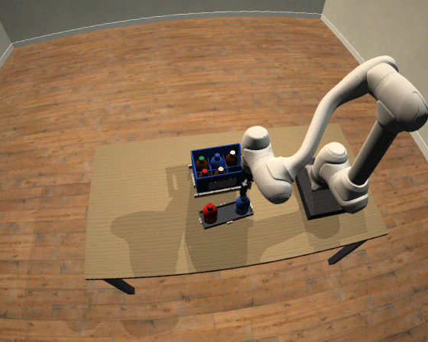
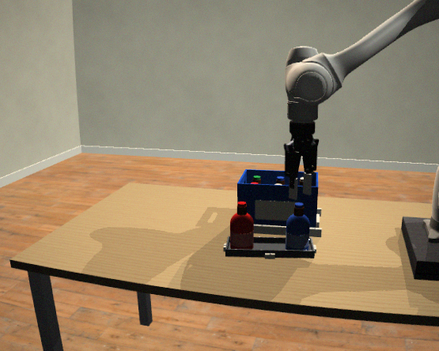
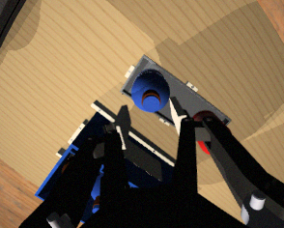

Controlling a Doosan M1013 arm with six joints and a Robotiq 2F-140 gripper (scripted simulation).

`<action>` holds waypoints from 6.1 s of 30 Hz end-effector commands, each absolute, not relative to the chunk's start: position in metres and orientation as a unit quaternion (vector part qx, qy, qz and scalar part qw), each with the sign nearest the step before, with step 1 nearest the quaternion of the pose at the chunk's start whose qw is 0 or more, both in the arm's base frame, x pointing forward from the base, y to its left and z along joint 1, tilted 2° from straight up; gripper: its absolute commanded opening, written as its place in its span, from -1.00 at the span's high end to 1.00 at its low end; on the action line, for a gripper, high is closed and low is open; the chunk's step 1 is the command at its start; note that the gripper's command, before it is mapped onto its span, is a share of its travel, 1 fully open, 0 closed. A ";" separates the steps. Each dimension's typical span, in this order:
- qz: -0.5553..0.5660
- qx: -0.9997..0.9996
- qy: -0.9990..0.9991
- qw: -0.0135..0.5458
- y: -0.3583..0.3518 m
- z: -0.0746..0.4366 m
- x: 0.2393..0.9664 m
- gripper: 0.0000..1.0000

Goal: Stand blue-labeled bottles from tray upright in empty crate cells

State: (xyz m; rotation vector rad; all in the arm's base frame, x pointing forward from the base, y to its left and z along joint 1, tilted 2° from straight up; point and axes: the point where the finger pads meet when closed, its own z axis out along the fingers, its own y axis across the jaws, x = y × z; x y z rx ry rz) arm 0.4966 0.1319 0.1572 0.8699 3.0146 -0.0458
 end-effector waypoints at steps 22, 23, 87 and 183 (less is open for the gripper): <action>-0.015 0.277 0.961 0.002 0.132 0.154 0.497 0.24; -0.015 0.277 0.961 0.002 0.132 0.154 0.497 0.24; -0.015 0.277 0.961 0.002 0.131 0.130 0.497 0.24; -0.015 0.277 0.961 0.002 0.131 0.112 0.496 1.00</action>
